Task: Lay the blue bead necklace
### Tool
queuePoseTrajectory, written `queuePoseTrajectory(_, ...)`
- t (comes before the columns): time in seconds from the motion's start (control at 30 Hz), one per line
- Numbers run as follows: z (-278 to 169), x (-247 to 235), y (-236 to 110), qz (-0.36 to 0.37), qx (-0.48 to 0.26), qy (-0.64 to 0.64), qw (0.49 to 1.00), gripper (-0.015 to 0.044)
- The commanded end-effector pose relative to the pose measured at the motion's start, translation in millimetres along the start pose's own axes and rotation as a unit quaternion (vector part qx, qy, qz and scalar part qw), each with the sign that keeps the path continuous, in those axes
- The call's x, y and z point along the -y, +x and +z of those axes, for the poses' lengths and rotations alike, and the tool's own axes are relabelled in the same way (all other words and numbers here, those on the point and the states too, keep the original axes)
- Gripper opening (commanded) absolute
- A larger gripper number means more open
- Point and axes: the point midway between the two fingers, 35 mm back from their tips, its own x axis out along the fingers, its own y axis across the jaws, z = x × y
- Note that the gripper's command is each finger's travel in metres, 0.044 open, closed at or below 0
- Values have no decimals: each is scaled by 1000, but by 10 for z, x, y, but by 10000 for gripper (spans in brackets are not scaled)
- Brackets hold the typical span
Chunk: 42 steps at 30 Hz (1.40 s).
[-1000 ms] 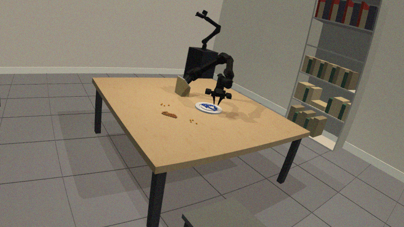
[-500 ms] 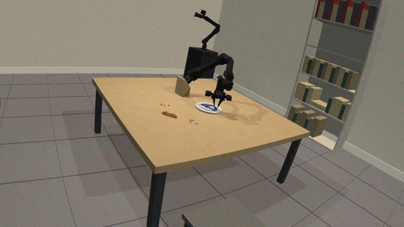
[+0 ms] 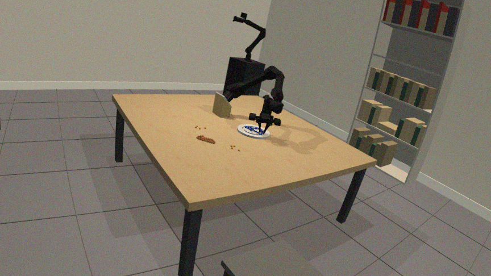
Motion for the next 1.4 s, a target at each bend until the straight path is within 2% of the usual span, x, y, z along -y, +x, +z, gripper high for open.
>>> queuePoseTrajectory(0.0,4,-2,-3,0,1,-1,1000,93)
queuePoseTrajectory(0.47,4,-2,-3,0,1,-1,1000,0)
queuePoseTrajectory(1.0,4,-2,-3,0,1,-1,1000,0)
queuePoseTrajectory(1.37,-6,9,-119,0,-1,2,1000,0)
